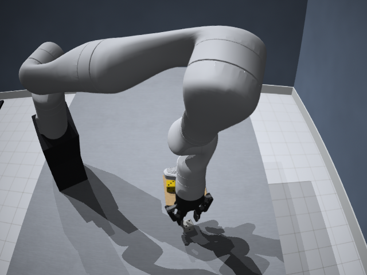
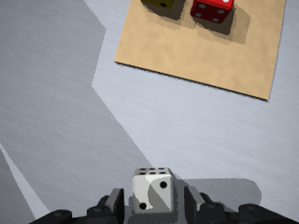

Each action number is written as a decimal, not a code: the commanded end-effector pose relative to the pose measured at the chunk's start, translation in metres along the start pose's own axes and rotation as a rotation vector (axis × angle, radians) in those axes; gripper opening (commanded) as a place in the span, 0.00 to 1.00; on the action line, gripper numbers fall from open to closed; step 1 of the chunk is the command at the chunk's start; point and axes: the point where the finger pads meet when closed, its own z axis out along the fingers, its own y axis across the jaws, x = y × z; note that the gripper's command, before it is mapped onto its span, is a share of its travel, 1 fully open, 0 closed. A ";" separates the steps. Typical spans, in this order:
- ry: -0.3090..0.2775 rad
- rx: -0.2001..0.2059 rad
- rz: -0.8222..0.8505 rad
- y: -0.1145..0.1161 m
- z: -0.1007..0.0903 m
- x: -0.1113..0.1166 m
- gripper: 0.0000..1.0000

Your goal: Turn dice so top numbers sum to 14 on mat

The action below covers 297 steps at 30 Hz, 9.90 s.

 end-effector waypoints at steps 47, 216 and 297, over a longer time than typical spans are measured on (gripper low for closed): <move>-0.001 -0.002 -0.002 -0.001 0.000 -0.001 0.46; -0.001 -0.002 -0.002 -0.001 -0.064 -0.001 0.26; 0.000 -0.002 1.525 0.006 -0.051 -0.001 0.26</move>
